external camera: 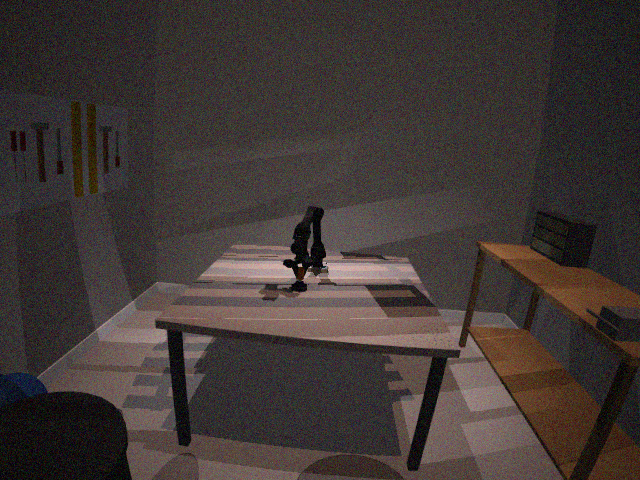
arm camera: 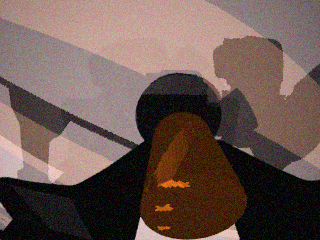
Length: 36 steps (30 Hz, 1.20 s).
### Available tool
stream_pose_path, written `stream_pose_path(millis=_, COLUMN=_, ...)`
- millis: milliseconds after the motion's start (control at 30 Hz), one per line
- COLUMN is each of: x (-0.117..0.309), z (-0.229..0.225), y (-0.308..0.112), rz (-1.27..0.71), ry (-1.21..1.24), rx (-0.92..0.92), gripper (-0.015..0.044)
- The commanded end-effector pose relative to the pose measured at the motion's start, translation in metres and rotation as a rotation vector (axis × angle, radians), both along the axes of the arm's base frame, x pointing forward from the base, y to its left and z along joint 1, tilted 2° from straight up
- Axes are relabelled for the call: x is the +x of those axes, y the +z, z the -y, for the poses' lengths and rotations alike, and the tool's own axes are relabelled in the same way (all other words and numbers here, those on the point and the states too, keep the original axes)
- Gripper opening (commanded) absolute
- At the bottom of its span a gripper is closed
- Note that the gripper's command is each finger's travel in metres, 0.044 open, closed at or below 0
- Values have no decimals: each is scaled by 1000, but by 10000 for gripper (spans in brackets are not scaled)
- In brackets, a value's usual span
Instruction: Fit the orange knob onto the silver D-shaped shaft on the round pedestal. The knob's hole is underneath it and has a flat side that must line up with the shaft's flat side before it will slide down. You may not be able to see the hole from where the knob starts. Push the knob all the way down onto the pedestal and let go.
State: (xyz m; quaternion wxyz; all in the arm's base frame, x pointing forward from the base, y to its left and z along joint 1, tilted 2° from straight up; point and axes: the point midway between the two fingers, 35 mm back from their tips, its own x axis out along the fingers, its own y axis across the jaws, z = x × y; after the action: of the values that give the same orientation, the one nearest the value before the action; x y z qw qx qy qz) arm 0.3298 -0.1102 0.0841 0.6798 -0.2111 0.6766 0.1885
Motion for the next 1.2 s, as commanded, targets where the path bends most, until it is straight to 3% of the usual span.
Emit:
stream_pose_path(millis=0, x=1, z=1, y=-1, rz=1, ry=-7, rx=-3, gripper=0)
stream_pose_path(millis=467, x=1, z=1, y=5, rz=1, ry=-7, rx=-3, gripper=0)
stream_pose_path(millis=733, x=1, z=1, y=3, rz=8, ry=-216, rx=0, gripper=0)
stream_pose_path(millis=1167, x=1, z=1, y=-2, rz=8, ry=-216, rx=0, gripper=0)
